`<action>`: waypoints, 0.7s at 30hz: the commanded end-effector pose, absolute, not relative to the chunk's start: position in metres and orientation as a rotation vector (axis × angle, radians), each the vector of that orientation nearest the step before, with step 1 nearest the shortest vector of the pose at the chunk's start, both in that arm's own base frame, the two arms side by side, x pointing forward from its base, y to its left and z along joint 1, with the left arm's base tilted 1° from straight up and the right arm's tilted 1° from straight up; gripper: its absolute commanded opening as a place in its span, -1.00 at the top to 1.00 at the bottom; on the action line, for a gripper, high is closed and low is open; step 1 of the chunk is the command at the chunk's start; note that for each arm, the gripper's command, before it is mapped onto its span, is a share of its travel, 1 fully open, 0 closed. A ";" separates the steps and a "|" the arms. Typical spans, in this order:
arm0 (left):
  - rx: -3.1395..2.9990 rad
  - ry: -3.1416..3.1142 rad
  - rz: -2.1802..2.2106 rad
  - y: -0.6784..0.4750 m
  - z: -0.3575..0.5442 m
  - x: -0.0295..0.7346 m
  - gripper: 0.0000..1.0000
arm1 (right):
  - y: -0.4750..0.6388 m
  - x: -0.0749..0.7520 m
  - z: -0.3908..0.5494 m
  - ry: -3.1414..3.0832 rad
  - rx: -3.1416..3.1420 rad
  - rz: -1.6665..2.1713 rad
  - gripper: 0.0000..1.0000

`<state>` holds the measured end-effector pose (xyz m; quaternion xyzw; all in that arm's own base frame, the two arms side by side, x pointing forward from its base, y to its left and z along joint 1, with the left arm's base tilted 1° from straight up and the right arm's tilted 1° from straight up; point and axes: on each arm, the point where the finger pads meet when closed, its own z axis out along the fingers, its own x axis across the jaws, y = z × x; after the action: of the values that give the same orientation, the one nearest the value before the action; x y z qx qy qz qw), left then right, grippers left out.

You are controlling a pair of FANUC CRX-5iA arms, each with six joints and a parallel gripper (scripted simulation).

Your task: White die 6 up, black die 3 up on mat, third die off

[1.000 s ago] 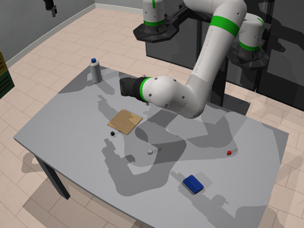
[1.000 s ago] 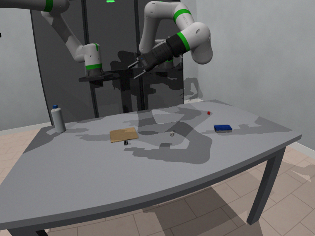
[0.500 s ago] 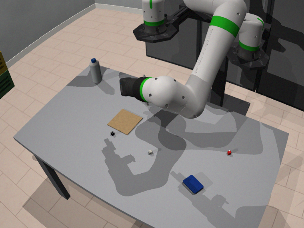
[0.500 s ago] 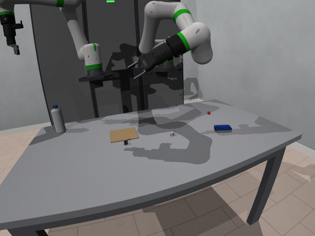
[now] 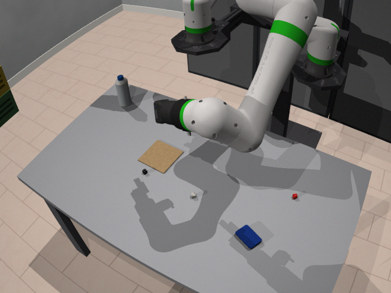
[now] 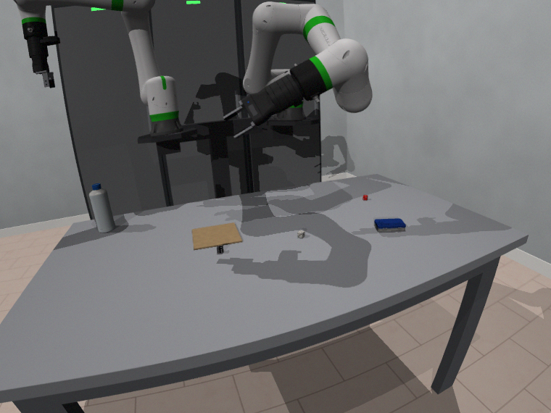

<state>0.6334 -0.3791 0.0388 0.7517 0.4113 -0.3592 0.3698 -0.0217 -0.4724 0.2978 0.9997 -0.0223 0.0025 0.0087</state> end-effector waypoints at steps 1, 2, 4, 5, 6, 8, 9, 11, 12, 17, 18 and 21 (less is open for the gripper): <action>1.928 1.053 -0.919 -0.379 0.040 0.634 -1.00 | -0.472 -0.022 0.299 -0.071 3.121 0.007 -1.00; 1.929 1.053 -0.919 -0.379 0.040 0.634 -1.00 | -0.472 -0.022 0.299 -0.071 3.121 0.007 -1.00; 1.929 1.053 -0.919 -0.379 0.040 0.634 -1.00 | -0.472 -0.022 0.299 -0.071 3.121 0.007 -1.00; 1.930 1.052 -0.919 -0.379 0.040 0.634 -1.00 | -0.472 -0.022 0.299 -0.071 3.121 0.007 -1.00; 1.932 1.050 -0.918 -0.380 0.040 0.634 -1.00 | -0.472 -0.022 0.299 -0.071 3.121 0.007 -1.00; 1.937 1.046 -0.916 -0.380 0.039 0.634 -1.00 | -0.472 -0.022 0.299 -0.071 3.121 0.007 -1.00; 1.941 1.042 -0.915 -0.381 0.039 0.633 -1.00 | -0.472 -0.022 0.299 -0.071 3.121 0.007 -1.00; 1.952 1.032 -0.910 -0.382 0.038 0.633 -1.00 | -0.472 -0.022 0.299 -0.071 3.121 0.007 -1.00; 1.959 1.025 -0.908 -0.382 0.037 0.632 -1.00 | -0.472 -0.022 0.299 -0.071 3.121 0.007 -1.00; 1.988 0.998 -0.896 -0.385 0.033 0.630 -1.00 | -0.472 -0.022 0.299 -0.071 3.121 0.007 -1.00; 2.000 0.987 -0.891 -0.386 0.031 0.630 -1.00 | -0.472 -0.022 0.299 -0.071 3.121 0.007 -1.00; 2.044 0.944 -0.873 -0.390 0.026 0.627 -1.00 | -0.472 -0.022 0.299 -0.071 3.121 0.007 -1.00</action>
<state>0.6280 -0.3877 0.0272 0.7828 0.3758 -0.3431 0.3581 -0.0220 -0.4722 0.2979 0.9997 -0.0228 0.0025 0.0087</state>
